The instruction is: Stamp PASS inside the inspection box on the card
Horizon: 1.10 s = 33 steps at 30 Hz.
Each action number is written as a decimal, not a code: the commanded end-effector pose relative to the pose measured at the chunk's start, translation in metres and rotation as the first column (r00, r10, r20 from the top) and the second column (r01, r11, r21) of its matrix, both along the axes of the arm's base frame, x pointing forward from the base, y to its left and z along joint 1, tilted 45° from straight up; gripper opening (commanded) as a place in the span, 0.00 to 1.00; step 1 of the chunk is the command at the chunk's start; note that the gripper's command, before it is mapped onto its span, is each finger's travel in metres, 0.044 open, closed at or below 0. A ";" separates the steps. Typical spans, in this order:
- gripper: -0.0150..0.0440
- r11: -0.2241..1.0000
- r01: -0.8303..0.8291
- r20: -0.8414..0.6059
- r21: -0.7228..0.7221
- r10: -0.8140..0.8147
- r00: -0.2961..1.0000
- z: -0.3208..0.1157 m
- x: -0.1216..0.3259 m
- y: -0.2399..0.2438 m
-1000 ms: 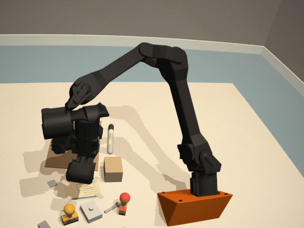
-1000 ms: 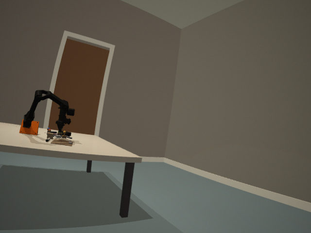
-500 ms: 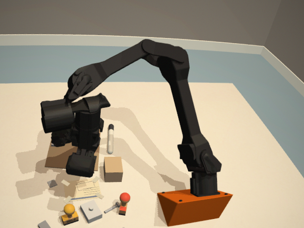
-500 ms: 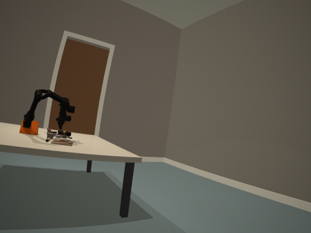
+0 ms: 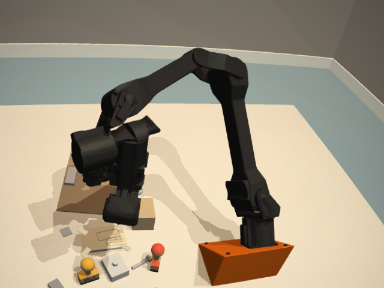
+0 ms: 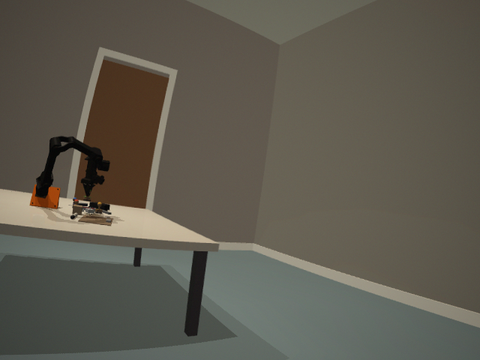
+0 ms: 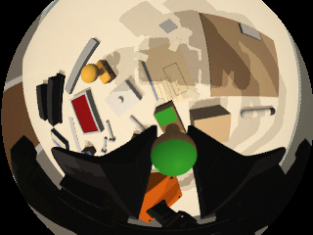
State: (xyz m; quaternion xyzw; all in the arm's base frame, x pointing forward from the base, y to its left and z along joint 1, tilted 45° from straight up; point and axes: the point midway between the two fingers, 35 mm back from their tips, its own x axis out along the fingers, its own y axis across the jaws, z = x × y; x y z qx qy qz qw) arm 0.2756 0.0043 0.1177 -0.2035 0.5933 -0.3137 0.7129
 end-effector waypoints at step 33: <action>0.25 1.000 0.004 0.001 0.004 -0.004 1.000 -0.041 -0.071 -0.009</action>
